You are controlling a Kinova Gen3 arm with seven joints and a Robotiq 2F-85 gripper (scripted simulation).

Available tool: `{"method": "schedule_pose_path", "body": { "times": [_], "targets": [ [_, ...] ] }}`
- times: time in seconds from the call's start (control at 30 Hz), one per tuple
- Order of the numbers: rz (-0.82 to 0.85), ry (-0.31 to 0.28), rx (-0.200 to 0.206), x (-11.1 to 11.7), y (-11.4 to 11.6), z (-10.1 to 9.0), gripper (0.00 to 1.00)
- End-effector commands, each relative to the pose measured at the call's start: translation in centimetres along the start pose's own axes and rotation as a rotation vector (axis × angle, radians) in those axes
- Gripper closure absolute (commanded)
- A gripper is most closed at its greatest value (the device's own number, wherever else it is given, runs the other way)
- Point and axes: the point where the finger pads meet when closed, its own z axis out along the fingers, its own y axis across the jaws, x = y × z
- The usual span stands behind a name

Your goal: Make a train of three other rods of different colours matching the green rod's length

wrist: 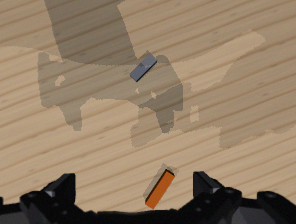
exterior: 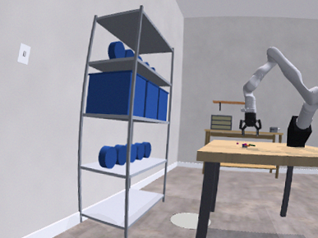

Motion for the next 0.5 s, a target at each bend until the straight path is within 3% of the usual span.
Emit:
{"method": "schedule_pose_path", "body": {
  "times": [0.0, 0.47],
  "targets": [
    [0.042, -0.006, 0.002, -0.1, 0.1, 0.0, 0.00],
    [0.762, -0.017, 0.041, -1.8, 0.5, 0.3, 0.00]
  ]
}}
